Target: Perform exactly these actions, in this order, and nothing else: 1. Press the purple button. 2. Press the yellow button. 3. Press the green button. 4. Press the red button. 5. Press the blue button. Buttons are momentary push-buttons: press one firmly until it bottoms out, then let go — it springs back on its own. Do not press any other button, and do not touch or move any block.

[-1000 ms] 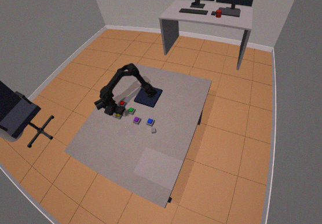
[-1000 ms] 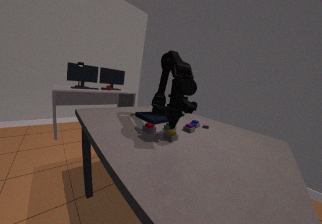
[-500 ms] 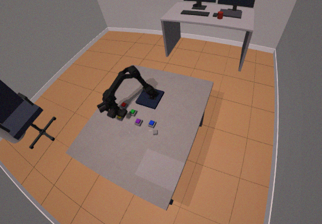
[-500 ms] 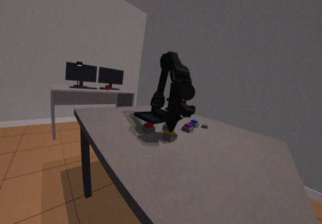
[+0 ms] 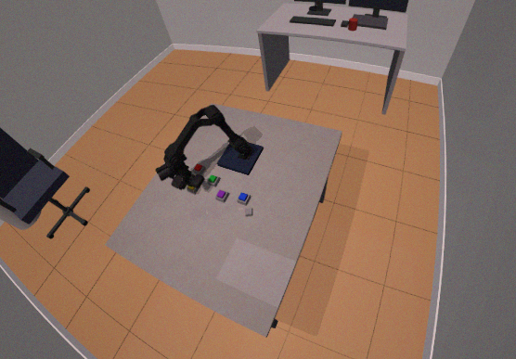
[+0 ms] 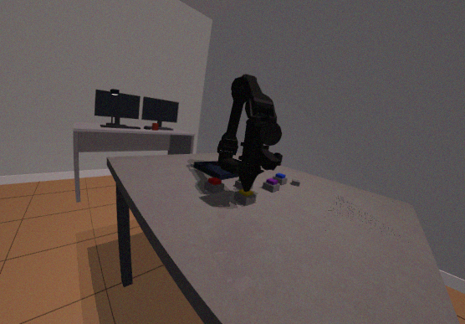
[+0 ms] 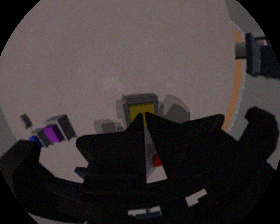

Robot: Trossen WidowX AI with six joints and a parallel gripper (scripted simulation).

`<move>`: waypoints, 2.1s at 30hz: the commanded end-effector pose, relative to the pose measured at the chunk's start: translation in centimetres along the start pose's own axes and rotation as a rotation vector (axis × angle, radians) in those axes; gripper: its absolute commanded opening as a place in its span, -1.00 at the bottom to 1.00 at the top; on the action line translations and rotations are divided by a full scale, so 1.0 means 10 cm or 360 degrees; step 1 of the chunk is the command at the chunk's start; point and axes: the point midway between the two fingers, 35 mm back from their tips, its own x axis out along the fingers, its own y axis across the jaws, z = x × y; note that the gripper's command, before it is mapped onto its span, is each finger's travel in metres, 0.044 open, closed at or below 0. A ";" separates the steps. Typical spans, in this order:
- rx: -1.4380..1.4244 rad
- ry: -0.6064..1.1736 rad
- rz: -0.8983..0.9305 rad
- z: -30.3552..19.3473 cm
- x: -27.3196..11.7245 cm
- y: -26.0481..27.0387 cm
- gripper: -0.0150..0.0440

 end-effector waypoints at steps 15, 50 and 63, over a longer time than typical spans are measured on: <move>-0.0001 0.0014 0.0010 0.00 -0.39 0.00 -0.42; -0.0001 0.0024 0.0022 -0.78 -0.31 0.83 -0.42; -0.0001 0.0024 0.0022 -0.78 -0.13 0.83 -0.42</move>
